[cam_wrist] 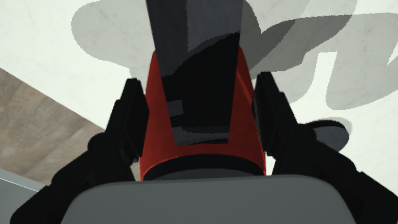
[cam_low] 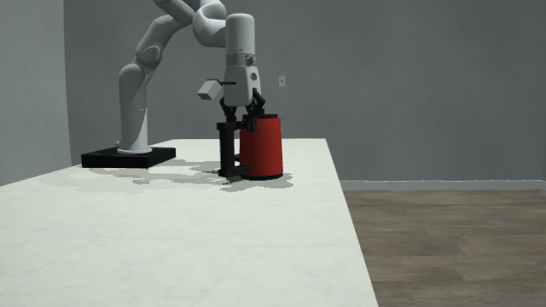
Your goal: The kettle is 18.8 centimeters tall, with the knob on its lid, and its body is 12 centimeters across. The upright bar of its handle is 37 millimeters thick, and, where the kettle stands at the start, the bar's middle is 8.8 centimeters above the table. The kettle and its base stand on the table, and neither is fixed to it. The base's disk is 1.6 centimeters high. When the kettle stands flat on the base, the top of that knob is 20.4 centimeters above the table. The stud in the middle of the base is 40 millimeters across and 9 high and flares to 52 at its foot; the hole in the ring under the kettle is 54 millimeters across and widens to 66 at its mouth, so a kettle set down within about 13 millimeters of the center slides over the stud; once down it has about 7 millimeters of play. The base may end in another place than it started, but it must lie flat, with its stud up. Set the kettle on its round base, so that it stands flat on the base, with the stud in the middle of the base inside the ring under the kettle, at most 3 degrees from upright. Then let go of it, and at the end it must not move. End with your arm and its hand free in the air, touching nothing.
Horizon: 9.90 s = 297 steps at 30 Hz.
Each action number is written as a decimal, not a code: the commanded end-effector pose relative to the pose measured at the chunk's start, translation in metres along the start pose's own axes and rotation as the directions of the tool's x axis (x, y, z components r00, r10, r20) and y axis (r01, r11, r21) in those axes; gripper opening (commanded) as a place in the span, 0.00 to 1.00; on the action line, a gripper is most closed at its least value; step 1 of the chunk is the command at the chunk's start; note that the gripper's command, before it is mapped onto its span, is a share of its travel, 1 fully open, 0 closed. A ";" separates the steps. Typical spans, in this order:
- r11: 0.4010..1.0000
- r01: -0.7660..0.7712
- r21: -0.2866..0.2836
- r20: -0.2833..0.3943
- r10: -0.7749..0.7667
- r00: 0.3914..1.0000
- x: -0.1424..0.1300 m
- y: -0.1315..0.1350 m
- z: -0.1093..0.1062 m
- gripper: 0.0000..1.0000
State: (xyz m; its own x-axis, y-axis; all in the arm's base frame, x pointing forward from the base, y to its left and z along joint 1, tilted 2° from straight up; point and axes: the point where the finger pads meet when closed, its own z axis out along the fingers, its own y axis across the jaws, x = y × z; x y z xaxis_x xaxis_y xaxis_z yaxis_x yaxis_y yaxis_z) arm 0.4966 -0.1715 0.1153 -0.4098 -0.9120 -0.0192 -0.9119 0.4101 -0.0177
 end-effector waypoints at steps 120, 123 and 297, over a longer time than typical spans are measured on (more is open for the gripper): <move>1.000 0.000 0.004 0.001 0.000 1.000 0.000 -0.001 -0.041 0.00; 1.000 0.000 0.004 0.001 0.000 1.000 0.000 -0.001 -0.044 0.00; 1.000 0.000 0.004 0.001 0.000 1.000 -0.169 0.188 -0.050 0.00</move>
State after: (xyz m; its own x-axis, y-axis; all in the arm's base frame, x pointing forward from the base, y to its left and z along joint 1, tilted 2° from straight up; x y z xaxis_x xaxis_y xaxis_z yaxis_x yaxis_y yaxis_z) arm 0.3951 0.0505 0.1639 -0.4098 -0.9120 -0.0169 -0.9119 0.4100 -0.0178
